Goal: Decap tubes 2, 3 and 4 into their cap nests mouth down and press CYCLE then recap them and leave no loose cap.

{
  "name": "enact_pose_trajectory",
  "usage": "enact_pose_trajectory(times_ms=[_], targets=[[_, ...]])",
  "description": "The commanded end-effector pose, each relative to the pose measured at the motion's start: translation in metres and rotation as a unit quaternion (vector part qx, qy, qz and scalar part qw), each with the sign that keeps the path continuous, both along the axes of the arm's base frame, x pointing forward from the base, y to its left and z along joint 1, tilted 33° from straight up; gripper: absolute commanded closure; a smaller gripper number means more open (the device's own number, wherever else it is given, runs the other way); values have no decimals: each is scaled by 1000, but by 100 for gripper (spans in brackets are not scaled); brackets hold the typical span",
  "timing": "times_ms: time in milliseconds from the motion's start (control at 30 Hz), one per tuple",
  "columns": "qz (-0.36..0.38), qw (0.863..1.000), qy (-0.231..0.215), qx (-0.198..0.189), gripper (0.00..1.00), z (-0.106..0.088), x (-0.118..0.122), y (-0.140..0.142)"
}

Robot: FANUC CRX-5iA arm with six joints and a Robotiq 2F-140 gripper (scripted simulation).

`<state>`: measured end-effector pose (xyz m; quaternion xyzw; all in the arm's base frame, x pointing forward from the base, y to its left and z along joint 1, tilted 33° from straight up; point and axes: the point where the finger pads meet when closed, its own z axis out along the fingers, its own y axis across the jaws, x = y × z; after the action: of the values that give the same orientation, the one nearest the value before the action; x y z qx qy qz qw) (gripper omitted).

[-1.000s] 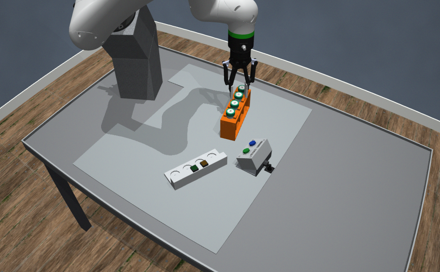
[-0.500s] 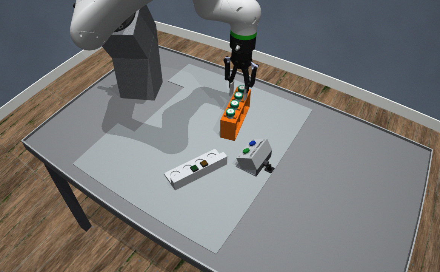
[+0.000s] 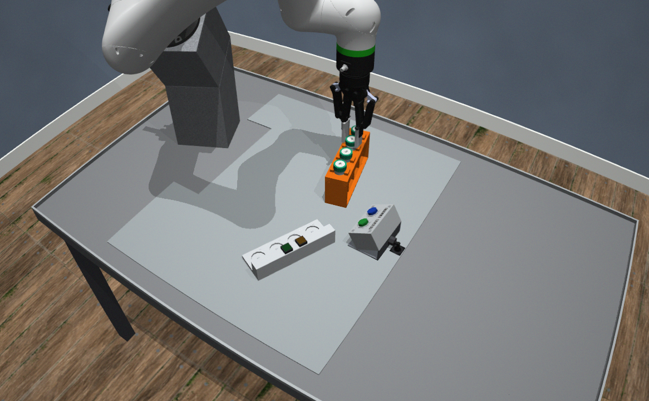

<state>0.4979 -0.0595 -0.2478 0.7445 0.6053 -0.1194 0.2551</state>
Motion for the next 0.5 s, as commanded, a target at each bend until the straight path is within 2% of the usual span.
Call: enact_pose_trajectory(times_ms=[0,200,333,467], targets=[[0,1000,-1,0,100,0,1,0],[0,1000,-1,0,100,0,1,0],[84,995,51,-13,100,0,1,0],[167,980,103,-27,100,0,1,0]])
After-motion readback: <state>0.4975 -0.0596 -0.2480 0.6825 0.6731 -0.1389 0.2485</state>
